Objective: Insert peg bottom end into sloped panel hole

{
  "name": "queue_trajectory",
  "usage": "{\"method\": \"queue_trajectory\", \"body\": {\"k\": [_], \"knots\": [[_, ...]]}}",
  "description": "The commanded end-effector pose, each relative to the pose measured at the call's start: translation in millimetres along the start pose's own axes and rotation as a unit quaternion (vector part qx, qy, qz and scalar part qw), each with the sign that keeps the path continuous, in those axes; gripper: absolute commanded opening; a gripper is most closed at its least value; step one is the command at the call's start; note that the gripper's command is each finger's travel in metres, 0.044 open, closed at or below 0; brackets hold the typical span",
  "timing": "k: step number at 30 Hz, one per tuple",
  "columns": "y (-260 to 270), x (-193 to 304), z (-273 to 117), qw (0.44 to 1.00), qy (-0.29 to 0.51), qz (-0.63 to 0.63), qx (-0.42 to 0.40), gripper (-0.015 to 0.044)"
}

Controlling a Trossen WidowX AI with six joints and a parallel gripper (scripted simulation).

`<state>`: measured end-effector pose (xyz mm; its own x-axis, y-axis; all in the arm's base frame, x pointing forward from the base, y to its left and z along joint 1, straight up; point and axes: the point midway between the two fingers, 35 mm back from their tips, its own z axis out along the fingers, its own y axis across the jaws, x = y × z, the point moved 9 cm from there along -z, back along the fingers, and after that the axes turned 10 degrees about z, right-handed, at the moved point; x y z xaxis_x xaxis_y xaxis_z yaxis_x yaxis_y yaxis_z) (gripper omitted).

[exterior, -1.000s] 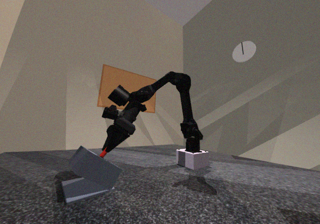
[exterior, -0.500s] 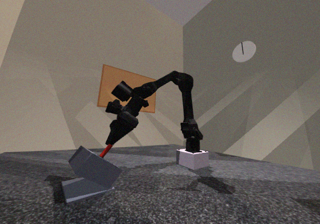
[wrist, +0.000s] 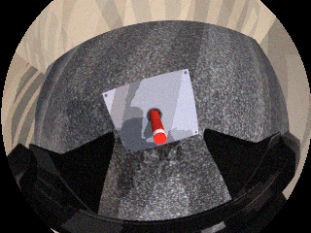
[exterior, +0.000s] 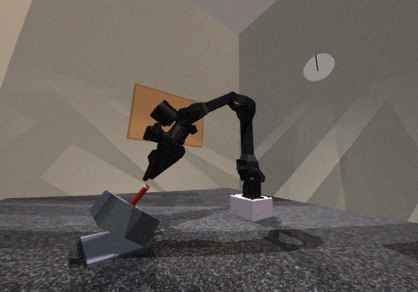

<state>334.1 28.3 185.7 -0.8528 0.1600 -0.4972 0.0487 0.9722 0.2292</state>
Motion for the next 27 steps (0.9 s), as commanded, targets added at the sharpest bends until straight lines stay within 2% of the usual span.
{"method": "queue_trajectory", "body": {"k": [1,27], "knots": [[0,-1,-8,1.000,-0.002,-0.002,-0.002,0.0440],[-1,1,-49,1.000,-0.003,-0.001,-0.001,0.0440]]}}
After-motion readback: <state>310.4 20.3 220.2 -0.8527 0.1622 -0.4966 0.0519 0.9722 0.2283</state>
